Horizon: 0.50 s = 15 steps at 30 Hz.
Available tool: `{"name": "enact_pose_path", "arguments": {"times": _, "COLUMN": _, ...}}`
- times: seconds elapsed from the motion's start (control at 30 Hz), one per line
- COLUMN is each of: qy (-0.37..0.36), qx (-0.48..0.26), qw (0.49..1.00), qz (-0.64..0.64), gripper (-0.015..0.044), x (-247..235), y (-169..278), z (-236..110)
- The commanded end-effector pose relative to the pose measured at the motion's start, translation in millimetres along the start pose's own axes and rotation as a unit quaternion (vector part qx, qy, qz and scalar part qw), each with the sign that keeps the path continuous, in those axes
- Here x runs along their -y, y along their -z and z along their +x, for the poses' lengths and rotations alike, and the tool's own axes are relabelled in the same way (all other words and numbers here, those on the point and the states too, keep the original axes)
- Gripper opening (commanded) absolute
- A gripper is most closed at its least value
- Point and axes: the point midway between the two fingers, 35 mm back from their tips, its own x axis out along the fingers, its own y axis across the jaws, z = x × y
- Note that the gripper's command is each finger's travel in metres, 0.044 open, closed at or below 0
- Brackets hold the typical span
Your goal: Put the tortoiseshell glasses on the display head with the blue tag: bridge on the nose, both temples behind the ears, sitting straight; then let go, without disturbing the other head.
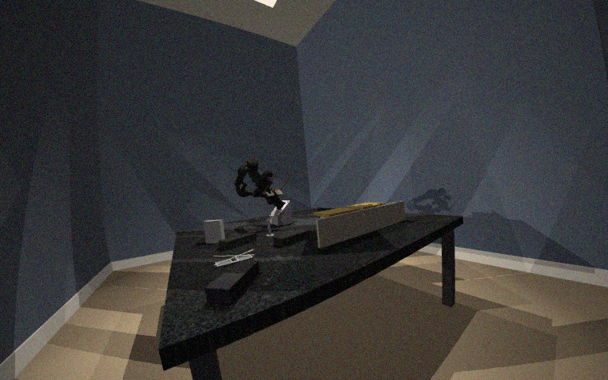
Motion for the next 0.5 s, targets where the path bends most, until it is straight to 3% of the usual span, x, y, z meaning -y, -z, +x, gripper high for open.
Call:
{"name": "enact_pose_path", "arguments": {"times": 0.0, "qy": -0.002, "qx": 0.001, "qw": 1.000, "qz": 0.005, "gripper": 0.0000, "x": 1.1, "y": 0.3, "z": 0.4}}
{"name": "enact_pose_path", "arguments": {"times": 0.47, "qy": -0.061, "qx": 0.020, "qw": 0.997, "qz": 0.044, "gripper": 0.0000, "x": 20.4, "y": 1.2, "z": 16.9}}
